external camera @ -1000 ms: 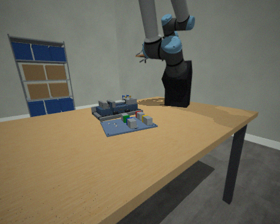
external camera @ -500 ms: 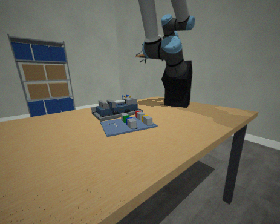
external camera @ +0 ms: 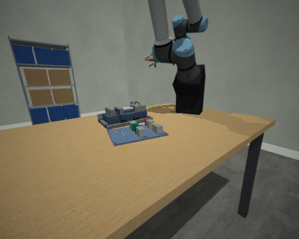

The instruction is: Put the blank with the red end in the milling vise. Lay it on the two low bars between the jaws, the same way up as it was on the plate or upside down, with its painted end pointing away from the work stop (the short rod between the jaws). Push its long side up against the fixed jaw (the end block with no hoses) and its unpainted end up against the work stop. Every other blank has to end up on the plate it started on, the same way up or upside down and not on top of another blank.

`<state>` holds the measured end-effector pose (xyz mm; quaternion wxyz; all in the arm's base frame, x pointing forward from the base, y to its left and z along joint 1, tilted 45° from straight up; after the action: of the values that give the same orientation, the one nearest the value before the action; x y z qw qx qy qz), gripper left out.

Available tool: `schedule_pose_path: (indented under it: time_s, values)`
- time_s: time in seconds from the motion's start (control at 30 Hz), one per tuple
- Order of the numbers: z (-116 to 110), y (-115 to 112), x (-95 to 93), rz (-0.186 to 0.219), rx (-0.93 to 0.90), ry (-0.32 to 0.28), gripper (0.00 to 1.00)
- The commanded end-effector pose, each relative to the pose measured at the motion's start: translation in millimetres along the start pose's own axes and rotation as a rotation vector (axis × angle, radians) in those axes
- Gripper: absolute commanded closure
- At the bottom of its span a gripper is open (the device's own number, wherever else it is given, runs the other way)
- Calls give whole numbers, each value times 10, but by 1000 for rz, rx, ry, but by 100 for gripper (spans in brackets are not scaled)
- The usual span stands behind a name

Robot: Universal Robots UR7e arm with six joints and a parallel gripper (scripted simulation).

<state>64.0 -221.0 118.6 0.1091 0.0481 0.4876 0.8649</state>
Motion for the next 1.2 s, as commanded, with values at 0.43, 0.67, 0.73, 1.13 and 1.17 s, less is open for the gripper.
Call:
schedule_pose_path:
  time_s: [0.43,0.67,0.73,1.13,1.17]
  values:
    - [376,-24,37,-222,-46,-41,0]
    - [129,97,19,89,18,16,0]
    - [261,192,32,178,36,32,0]
    - [328,240,37,222,45,40,0]
    - [328,240,37,222,45,40,0]
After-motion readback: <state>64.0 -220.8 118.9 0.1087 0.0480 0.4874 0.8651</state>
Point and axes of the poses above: the point where the finger pads meet when closed, its own x axis back along the fingers, its own y axis across the jaws, z = x × y, the point moved 6 cm from there along x, back along the fingers, and after that the axes turned 1 degree about -x, right-handed, at the moved point
